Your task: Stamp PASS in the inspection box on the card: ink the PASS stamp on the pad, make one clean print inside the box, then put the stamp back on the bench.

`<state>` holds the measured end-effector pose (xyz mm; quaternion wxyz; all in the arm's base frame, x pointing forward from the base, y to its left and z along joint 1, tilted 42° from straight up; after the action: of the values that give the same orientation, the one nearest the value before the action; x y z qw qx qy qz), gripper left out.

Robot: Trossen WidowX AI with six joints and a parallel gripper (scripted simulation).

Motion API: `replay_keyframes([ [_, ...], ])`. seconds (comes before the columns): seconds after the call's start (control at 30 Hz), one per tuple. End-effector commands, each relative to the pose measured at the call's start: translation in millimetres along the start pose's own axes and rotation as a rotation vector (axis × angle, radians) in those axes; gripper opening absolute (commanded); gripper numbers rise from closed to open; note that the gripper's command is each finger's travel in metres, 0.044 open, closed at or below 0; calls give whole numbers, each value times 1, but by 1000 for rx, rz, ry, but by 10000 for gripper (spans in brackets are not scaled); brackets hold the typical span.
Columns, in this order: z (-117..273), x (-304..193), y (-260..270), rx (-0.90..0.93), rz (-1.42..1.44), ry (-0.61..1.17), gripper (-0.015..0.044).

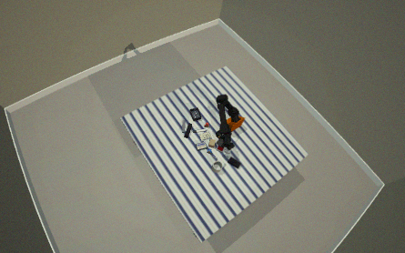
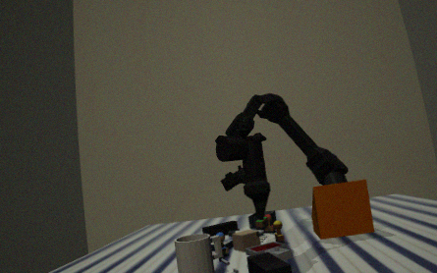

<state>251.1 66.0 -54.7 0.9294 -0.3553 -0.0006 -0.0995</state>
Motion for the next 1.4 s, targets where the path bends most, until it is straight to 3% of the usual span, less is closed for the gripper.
replay_keyframes([
  [0.0,-2,-1,0,5,-13,3,0],
  [1.37,-29,0,-3,70,-15,16,0],
])
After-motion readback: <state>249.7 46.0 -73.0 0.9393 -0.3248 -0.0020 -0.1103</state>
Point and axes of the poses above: the point midway between the two fingers, 35 mm back from their tips, its own z axis back along the fingers, its own y axis across the jaws, x = y × z, the point moved 1 cm from there along z, back along the fingers, and after that the axes turned 5 degrees about -z, right-handed, at the moved point
